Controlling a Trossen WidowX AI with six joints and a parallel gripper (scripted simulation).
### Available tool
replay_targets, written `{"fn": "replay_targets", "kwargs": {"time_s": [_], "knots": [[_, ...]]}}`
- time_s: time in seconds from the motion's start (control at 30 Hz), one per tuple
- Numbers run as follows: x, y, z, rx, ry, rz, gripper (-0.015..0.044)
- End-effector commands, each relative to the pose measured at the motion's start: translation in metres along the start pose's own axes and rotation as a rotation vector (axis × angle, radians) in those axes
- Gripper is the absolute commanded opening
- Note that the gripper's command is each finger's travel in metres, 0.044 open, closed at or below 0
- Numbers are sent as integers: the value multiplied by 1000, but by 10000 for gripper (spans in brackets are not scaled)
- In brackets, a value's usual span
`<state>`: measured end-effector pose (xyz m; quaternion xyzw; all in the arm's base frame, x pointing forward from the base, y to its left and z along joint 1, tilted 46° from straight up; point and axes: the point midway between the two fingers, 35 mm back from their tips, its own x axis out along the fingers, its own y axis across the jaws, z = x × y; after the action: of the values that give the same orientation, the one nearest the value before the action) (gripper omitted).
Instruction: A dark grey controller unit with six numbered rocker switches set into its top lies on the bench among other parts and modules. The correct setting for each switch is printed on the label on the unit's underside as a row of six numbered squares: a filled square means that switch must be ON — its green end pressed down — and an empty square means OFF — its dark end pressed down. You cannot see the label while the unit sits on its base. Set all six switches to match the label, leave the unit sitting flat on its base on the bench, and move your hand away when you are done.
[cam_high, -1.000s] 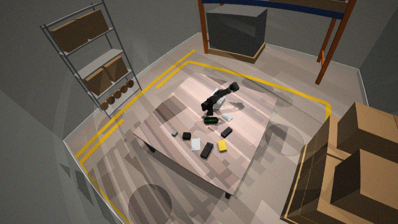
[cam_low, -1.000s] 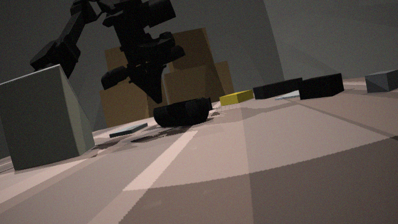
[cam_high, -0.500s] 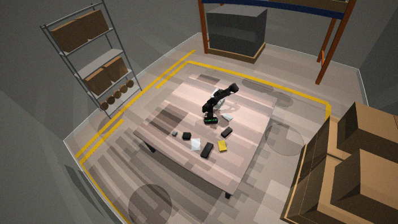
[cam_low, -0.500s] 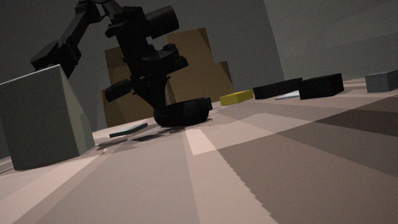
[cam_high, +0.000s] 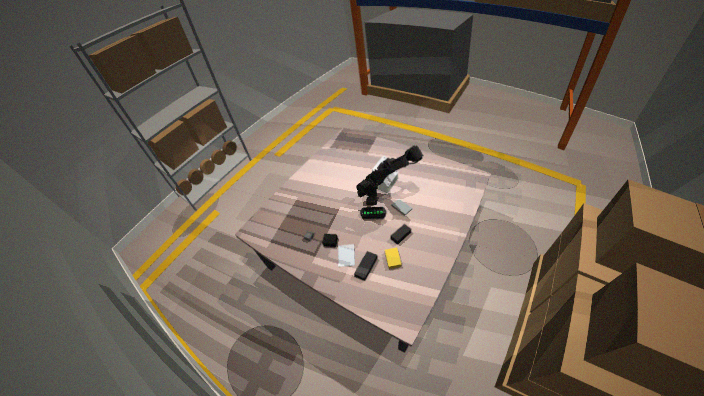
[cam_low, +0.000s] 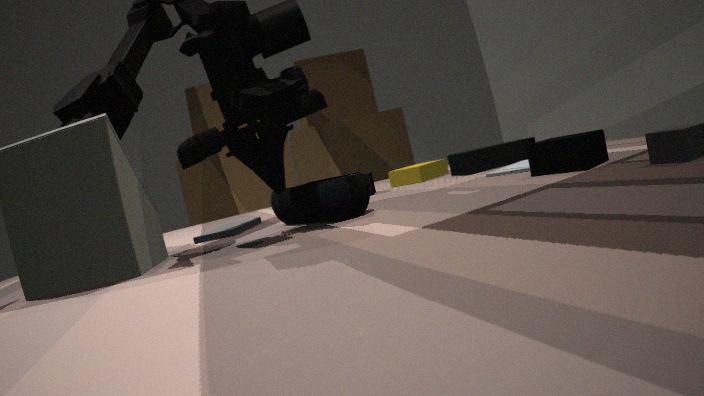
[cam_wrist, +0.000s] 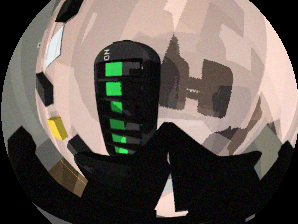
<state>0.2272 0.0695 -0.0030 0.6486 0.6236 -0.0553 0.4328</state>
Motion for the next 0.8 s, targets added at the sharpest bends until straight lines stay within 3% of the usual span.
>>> {"fn": "replay_targets", "kwargs": {"time_s": [0.0,0.3,0.77], "knots": [[-12,5,-2,-11,2,9,0],[-11,4,-1,-7,0,7,0],[-34,62,-57,-13,-1,-197,368]]}}
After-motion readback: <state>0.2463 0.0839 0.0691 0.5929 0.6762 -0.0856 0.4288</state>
